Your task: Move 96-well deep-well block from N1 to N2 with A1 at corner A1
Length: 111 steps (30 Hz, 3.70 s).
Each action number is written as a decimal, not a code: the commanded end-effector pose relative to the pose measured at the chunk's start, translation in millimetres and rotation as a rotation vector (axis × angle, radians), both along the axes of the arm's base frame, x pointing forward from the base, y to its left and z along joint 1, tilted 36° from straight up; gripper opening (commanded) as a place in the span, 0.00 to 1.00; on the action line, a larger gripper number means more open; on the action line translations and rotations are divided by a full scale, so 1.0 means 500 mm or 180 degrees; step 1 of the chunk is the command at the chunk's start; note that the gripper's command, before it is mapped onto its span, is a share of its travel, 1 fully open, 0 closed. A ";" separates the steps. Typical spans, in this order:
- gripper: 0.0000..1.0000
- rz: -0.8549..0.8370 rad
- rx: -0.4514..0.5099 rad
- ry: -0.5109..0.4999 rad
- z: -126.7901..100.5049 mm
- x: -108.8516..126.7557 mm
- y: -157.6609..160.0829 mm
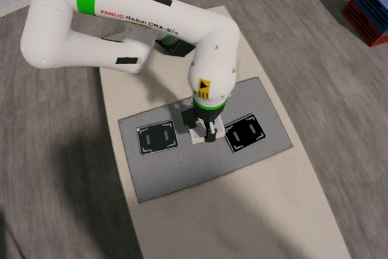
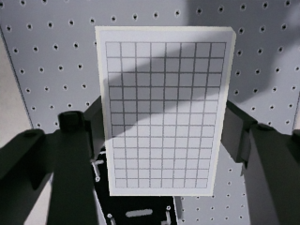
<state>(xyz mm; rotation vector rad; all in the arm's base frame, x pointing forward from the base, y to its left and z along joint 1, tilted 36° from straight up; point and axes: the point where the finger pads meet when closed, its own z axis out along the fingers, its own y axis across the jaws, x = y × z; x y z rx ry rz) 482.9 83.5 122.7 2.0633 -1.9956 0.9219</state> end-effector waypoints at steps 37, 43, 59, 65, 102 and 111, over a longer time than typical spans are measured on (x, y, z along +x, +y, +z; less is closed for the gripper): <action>0.10 0.0003 0.0002 -0.0004 0.104 -0.056 -0.207; 0.10 0.0003 0.0002 -0.0004 0.118 -0.064 -0.236; 0.10 0.0003 0.0001 -0.0004 0.161 -0.088 -0.323; 0.10 0.0003 0.0001 -0.0004 0.174 -0.095 -0.349; 0.10 0.0003 0.0001 -0.0004 0.174 -0.095 -0.349; 0.10 0.0003 0.0001 -0.0004 0.153 -0.086 -0.362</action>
